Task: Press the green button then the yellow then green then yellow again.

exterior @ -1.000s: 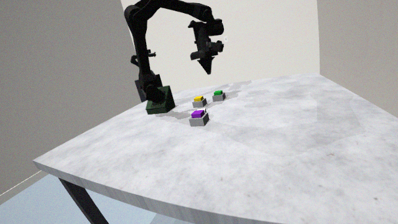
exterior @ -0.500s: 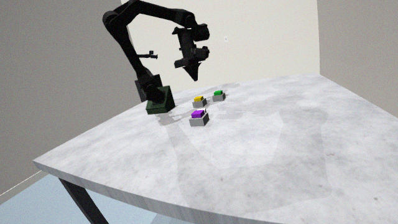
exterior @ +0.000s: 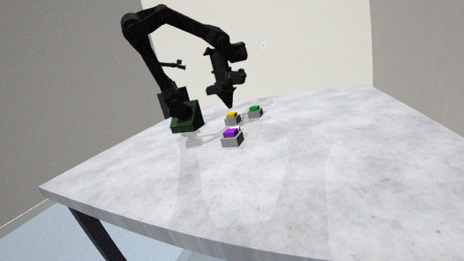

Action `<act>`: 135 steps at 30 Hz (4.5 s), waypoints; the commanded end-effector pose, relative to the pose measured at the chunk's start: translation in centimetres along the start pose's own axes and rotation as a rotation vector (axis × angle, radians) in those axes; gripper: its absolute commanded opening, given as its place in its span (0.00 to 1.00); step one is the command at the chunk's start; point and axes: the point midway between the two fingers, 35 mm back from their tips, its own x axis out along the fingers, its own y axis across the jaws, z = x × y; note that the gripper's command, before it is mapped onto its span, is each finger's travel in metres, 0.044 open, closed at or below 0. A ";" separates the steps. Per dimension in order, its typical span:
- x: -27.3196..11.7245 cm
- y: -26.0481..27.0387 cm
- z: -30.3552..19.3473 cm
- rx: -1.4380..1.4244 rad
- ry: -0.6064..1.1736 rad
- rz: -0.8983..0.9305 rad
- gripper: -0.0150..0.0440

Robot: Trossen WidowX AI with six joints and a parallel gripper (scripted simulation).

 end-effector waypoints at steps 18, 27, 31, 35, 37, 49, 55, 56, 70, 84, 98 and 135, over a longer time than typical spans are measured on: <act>2.8 -0.1 -0.1 -0.005 0.001 -0.006 0.29; 2.8 -0.1 -0.1 -0.005 0.001 -0.006 0.29; 2.8 -0.1 -0.1 -0.005 0.001 -0.006 0.29; 2.4 -0.1 0.0 0.002 -0.003 -0.001 0.29; 0.5 0.0 0.0 -0.003 0.000 -0.003 0.29; -5.9 0.0 0.0 -0.007 0.003 -0.003 0.29; -6.7 0.0 -0.1 -0.007 0.003 -0.003 0.29; -6.8 0.1 0.0 -0.007 0.003 -0.003 0.29; -6.8 6.1 7.2 -0.003 -0.001 0.000 0.29; -0.5 6.1 7.2 -0.002 -0.002 -0.002 0.29; 1.8 6.1 7.2 -0.002 -0.002 -0.002 0.29; -0.6 6.1 7.2 -0.002 -0.002 -0.002 0.29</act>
